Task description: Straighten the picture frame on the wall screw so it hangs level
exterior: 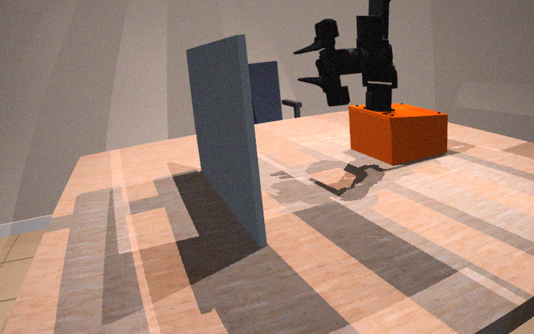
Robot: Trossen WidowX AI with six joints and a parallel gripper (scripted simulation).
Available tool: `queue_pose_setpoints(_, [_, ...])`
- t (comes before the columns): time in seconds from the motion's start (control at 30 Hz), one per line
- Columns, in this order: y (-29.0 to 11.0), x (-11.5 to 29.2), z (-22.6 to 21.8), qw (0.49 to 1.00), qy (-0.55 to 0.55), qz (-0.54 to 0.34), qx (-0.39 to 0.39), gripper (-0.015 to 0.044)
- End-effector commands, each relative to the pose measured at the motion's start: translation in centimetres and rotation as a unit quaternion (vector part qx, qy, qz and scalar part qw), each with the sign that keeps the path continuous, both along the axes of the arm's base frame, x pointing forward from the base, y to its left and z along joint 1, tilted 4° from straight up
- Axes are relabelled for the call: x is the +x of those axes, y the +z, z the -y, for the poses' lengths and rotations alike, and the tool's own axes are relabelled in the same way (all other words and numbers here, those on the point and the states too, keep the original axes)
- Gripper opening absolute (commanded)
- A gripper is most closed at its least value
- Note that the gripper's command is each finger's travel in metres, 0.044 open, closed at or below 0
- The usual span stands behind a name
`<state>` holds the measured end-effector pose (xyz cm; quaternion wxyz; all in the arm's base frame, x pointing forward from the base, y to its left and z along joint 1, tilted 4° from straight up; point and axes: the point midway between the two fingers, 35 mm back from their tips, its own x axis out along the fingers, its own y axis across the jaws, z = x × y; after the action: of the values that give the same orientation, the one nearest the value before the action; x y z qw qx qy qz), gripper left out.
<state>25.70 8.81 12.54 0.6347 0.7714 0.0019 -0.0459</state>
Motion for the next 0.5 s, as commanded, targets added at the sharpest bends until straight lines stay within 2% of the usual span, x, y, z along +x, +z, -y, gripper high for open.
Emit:
queue_pose_setpoints(0.0, [-1.0,1.4,0.0,1.000,0.000,0.000,-0.001,0.0260])
queue_pose_setpoints(0.2, [-2.7,2.8,0.5,1.000,0.000,0.001,0.007,0.0260])
queue_pose_setpoints(0.47, [-2.8,3.0,1.2,1.000,0.000,-0.001,0.007,0.0260])
